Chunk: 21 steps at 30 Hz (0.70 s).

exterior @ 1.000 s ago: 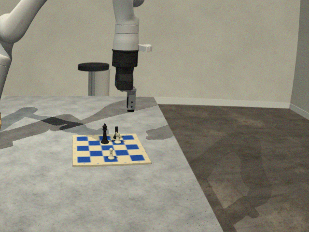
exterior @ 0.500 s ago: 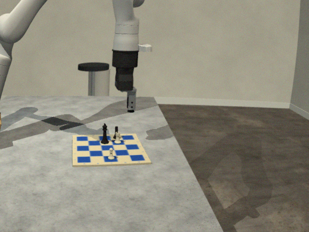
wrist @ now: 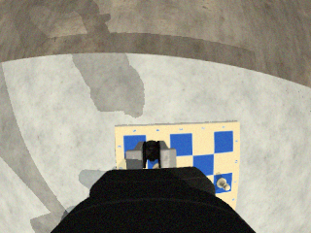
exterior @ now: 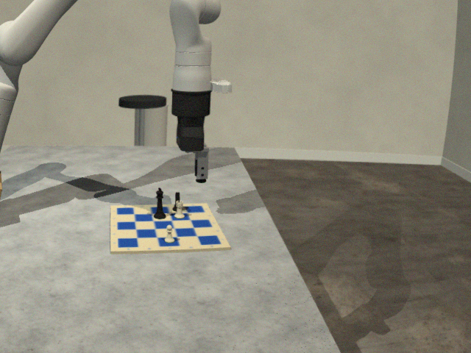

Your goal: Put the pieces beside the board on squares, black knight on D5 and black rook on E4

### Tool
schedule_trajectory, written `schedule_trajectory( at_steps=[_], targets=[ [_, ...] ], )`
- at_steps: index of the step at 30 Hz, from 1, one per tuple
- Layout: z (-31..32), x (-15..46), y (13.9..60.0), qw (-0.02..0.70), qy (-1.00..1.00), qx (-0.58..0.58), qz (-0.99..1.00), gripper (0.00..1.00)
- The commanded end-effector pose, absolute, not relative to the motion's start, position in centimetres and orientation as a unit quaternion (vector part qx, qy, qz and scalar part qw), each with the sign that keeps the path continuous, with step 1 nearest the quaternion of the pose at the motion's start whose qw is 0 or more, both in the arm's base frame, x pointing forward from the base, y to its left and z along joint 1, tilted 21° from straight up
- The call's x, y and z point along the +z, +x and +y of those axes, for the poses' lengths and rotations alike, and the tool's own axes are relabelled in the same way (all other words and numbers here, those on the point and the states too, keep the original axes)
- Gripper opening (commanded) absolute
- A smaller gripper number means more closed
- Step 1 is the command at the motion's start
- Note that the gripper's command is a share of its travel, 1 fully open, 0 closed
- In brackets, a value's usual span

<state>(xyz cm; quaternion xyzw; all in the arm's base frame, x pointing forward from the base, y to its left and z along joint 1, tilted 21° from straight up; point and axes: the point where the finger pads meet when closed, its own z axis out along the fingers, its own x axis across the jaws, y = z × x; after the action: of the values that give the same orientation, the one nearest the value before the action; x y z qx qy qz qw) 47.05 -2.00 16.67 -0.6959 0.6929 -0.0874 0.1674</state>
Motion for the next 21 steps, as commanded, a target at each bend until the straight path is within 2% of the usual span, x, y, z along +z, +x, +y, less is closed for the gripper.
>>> schedule_trajectory(
  at_steps=[1,21],
  targets=[
    [-2.6,15.0,47.1,0.158,-0.693,-0.085,0.698,0.00],
    [-2.1,10.1,48.8,0.158,-0.693,-0.085,0.698,0.00]
  ],
)
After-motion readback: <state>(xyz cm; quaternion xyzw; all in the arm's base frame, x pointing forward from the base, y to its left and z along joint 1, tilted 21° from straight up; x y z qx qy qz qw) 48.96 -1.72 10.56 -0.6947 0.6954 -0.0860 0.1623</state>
